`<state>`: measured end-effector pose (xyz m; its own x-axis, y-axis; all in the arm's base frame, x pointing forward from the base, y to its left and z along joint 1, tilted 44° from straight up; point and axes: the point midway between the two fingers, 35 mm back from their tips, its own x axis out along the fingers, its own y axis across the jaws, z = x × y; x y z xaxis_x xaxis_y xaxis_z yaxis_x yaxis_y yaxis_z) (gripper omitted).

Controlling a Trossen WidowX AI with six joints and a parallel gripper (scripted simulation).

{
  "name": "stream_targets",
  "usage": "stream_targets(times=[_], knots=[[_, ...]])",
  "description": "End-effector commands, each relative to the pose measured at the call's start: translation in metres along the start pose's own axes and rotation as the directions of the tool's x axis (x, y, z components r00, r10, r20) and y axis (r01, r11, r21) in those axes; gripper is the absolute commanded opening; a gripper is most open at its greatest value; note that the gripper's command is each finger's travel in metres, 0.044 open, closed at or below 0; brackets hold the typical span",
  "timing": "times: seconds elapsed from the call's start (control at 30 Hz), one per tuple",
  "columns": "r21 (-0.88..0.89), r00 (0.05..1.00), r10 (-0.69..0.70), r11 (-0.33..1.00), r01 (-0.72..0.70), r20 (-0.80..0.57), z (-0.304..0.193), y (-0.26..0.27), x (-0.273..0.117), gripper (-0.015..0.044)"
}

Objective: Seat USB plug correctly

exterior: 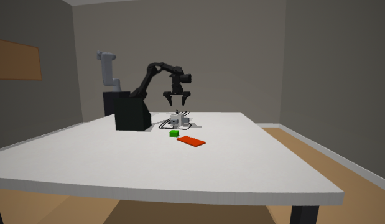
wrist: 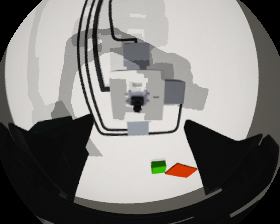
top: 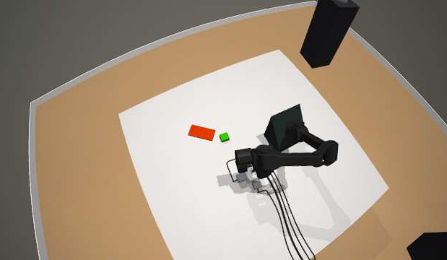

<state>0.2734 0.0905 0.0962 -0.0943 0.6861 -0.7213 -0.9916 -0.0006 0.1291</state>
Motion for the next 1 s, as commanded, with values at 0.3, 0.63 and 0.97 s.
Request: stream_targets(times=[0.3, 0.63, 0.97], knots=[[-0.014, 1.000, 0.001, 1.000, -0.001, -0.004, 0.001, 0.002, 0.009, 0.0440], [-0.014, 1.000, 0.001, 1.000, -0.001, -0.003, 0.001, 0.002, 0.019, 0.0440], [-0.015, 1.000, 0.001, 1.000, -0.001, -0.003, 0.001, 0.002, 0.029, 0.0440]])
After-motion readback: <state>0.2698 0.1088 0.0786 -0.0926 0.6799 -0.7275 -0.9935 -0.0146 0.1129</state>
